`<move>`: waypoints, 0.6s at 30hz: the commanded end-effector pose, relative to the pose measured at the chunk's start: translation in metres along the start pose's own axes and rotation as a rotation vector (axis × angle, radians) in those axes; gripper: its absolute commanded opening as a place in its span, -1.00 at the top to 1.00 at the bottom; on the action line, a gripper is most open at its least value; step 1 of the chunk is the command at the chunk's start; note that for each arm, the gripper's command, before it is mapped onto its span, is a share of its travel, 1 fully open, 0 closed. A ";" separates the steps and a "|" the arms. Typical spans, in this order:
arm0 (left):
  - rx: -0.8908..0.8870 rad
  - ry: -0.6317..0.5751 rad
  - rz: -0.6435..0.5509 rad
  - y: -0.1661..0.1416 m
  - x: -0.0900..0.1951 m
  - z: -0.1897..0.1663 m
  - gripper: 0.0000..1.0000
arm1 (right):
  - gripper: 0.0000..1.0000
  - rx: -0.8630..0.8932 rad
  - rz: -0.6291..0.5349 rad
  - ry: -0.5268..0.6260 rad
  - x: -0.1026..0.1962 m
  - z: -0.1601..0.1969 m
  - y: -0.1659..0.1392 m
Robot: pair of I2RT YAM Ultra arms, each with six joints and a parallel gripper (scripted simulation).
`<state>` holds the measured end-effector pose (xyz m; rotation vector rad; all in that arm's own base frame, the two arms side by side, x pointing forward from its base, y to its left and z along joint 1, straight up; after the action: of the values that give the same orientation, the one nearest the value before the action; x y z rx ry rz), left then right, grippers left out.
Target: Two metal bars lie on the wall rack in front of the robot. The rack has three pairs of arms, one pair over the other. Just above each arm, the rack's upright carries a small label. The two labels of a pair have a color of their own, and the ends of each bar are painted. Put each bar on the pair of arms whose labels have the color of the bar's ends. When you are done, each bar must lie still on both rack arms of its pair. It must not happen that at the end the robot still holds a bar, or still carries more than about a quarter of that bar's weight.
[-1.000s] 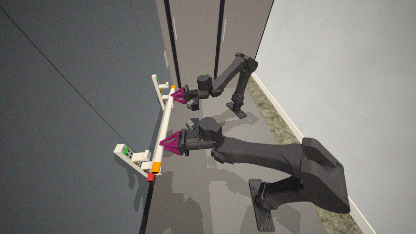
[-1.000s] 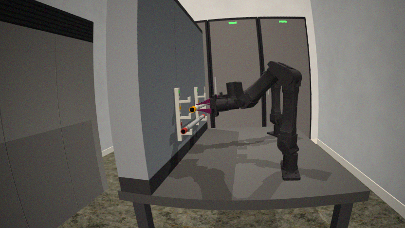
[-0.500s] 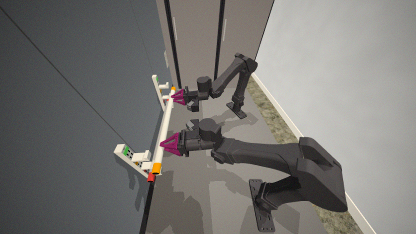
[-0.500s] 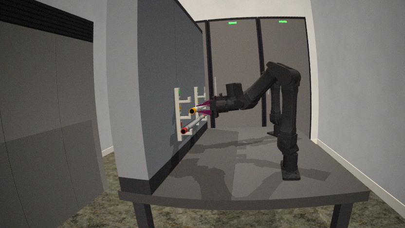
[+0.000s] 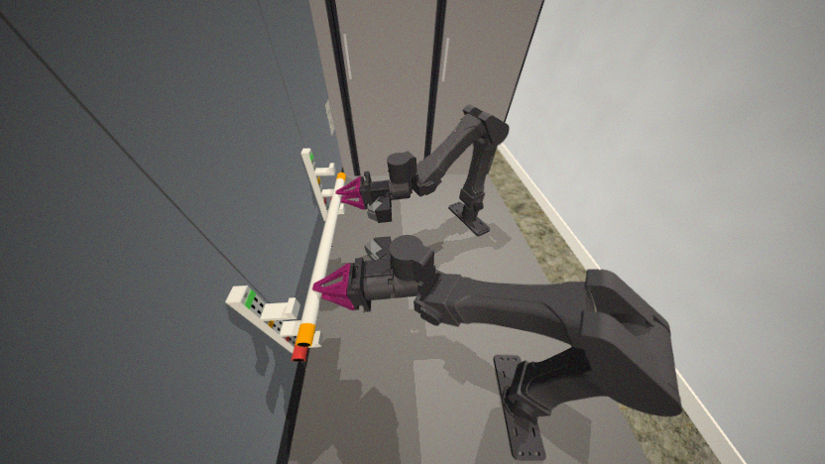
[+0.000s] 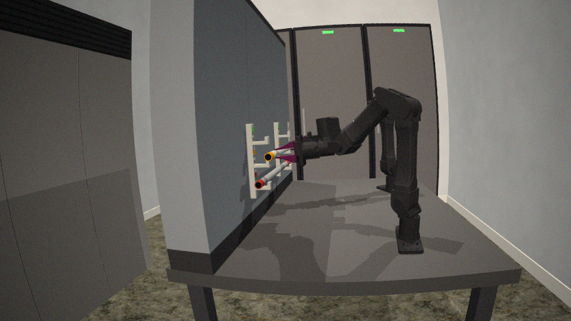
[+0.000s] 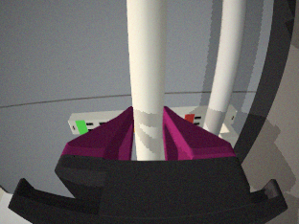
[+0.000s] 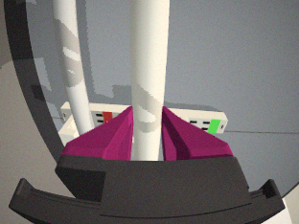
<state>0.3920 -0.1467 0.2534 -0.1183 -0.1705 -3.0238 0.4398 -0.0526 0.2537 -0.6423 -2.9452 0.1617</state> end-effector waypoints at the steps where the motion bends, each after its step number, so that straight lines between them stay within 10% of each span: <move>1: 0.017 0.079 -0.002 0.002 -0.007 0.031 1.00 | 1.00 -0.009 0.023 -0.089 -0.008 -0.033 -0.008; 18: 0.015 0.078 -0.002 0.002 -0.020 0.037 1.00 | 1.00 -0.009 0.022 -0.088 -0.021 -0.039 -0.009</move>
<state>0.4074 -0.1451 0.2598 -0.1157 -0.1691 -3.0213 0.4541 -0.0593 0.2600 -0.6461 -2.9464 0.1622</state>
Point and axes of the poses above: on each arm, the point where the finger pads meet when closed, its own x axis back along the fingers, its own z axis across the jaws, y = z × x, the point moved 5 cm from there along x, back along the fingers, and after that the axes turned 7 degrees about x, right-handed, at the moved point
